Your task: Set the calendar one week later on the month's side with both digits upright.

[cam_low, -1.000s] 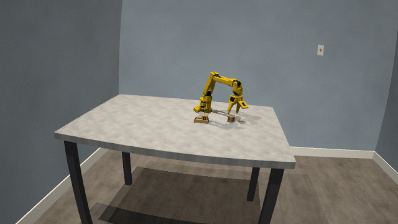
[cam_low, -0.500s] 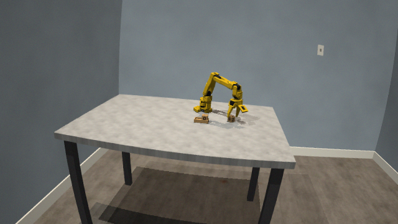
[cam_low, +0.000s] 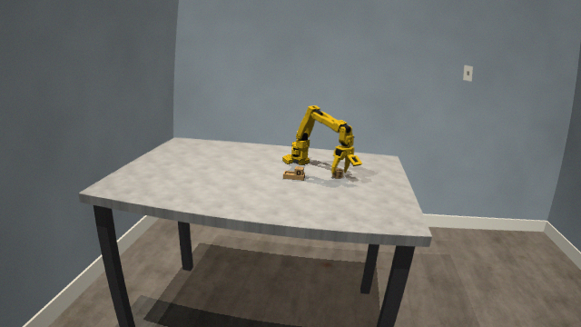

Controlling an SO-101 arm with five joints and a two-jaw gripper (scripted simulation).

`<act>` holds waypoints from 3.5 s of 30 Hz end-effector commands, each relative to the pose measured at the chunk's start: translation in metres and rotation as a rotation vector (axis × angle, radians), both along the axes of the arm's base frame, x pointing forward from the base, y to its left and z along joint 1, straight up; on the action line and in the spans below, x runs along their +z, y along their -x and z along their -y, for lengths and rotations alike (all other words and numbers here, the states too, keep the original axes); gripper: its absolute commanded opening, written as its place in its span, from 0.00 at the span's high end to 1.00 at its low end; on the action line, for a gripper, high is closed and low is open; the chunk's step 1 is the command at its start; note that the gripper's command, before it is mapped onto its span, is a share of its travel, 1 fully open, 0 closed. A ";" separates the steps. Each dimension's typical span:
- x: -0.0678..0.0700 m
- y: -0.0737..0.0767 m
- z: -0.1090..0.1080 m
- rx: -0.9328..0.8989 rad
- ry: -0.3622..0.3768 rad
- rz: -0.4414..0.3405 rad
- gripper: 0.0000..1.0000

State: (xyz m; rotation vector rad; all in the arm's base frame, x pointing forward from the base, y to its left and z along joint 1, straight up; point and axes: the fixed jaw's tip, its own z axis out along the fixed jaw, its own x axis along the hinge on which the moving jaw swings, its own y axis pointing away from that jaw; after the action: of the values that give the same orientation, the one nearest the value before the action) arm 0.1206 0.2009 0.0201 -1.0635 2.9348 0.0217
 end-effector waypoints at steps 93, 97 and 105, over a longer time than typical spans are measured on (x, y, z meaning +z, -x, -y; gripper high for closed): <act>0.051 -0.002 0.002 -0.001 -0.020 0.012 1.00; 0.054 -0.001 0.002 -0.001 -0.020 0.012 1.00; 0.054 -0.001 0.002 0.000 -0.020 0.012 1.00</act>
State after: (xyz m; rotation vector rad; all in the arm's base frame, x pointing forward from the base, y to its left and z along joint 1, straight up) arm 0.1197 0.1915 0.0597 -1.0771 2.9723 -0.0251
